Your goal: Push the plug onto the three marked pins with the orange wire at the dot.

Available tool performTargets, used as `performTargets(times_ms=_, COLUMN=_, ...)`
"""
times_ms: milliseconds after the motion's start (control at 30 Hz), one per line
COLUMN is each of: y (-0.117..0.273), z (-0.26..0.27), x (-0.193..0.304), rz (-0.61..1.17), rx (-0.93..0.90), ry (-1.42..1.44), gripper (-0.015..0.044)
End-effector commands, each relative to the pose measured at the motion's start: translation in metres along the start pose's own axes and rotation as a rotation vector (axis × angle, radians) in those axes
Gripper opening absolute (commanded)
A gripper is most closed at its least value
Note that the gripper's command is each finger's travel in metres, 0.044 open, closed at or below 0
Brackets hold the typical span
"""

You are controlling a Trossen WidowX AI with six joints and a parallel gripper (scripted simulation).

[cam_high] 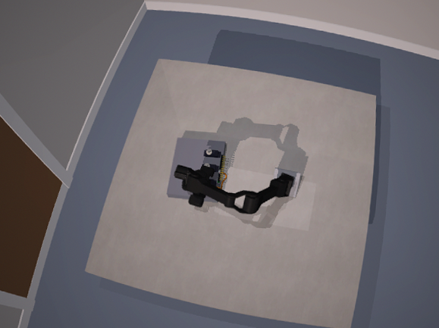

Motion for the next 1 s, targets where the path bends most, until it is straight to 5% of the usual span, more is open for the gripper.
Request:
performTargets(times_ms=0, y=0.005, z=0.0, x=-0.001, rz=0.003, rx=-0.002, ry=-0.004, gripper=0.0)
performTargets(times_ms=367, y=0.055, z=-0.001, x=0.0, rz=0.004, rx=0.0, ry=-0.005, gripper=0.0)
performTargets(times_ms=967, y=0.063, z=-0.075, x=0.035, rz=0.0, rx=0.021, ry=0.074, gripper=0.0)
Point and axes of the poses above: the point midway between the two fingers, 35 mm back from their tips, its own y axis back along the fingers, its own z axis across the jaws, x = y × z, the point moved 9 cm from there along y, back along the fingers, and after that the axes turned 7 degrees about -y, right-handed, at the moved point
